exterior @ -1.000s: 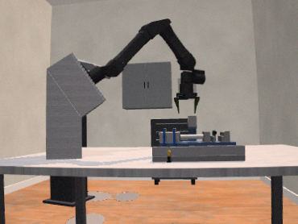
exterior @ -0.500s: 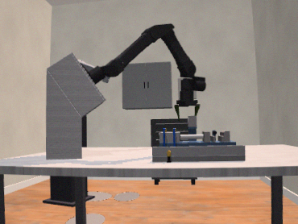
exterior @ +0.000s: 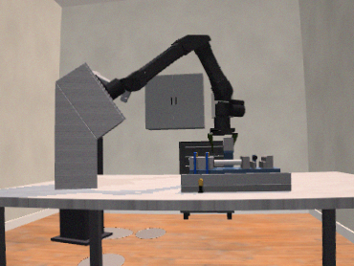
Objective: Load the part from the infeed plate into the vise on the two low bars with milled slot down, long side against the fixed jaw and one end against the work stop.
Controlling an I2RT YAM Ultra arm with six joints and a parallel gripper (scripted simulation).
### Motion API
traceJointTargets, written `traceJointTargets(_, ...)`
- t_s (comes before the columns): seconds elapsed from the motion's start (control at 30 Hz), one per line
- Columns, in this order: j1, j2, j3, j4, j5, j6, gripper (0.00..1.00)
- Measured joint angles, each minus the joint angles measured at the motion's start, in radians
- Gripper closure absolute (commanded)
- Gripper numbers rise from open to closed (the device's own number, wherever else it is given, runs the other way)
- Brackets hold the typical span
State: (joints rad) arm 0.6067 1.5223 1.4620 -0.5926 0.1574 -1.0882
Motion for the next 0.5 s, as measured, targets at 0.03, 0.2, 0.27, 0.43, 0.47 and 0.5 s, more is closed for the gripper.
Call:
traceJointTargets(0.03, 0.0, 0.004, 0.0, 0.006, 0.0, -0.001, 0.19)
traceJointTargets(0.2, -0.004, 0.02, 0.0, 0.034, -0.006, -0.003, 0.19)
traceJointTargets(0.27, -0.008, 0.036, 0.0, 0.046, -0.007, -0.005, 0.19)
traceJointTargets(0.43, -0.011, 0.077, 0.0, 0.072, -0.012, -0.008, 0.19)
traceJointTargets(0.47, -0.013, 0.084, 0.0, 0.076, -0.013, -0.008, 0.19)
traceJointTargets(0.5, -0.014, 0.089, 0.0, 0.08, -0.013, -0.009, 0.19)
